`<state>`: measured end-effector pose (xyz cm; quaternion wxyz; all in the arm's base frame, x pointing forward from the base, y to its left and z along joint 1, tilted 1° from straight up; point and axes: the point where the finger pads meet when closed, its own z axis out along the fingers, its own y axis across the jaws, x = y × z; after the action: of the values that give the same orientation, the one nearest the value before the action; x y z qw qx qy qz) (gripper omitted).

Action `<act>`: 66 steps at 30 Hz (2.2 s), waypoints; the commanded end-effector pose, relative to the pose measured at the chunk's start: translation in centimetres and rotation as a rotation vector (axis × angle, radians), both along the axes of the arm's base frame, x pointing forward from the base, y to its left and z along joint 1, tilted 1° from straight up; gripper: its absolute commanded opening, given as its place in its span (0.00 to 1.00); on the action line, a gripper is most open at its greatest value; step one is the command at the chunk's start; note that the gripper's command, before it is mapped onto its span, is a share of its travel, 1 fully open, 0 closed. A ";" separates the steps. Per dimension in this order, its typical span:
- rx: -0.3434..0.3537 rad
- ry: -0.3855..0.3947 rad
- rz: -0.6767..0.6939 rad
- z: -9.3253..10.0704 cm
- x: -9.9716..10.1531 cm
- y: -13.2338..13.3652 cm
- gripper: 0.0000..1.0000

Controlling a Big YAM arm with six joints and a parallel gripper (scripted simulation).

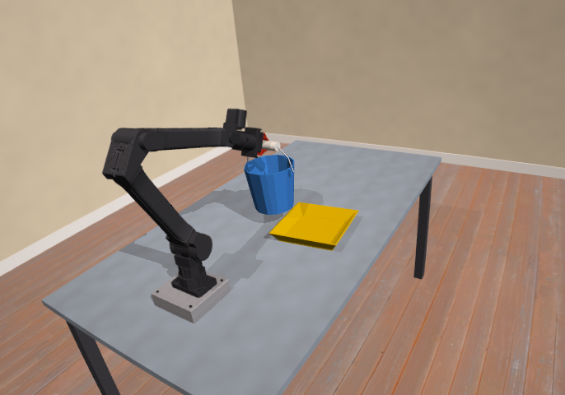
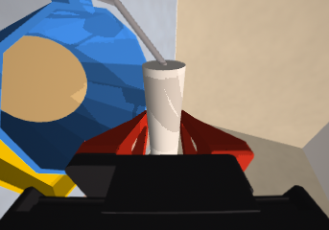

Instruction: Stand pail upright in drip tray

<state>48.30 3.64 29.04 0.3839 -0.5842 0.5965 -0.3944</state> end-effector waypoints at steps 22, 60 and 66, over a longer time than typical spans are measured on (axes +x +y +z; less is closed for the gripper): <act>0.018 -0.163 -0.094 6.4 2.0 -4.5 0.23; 0.010 -0.177 -0.229 6.4 1.8 -11.4 0.23; 0.008 -0.180 -0.254 6.4 1.7 -12.7 0.23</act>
<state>48.74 -7.60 28.64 0.3415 -0.5098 0.6564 -0.4389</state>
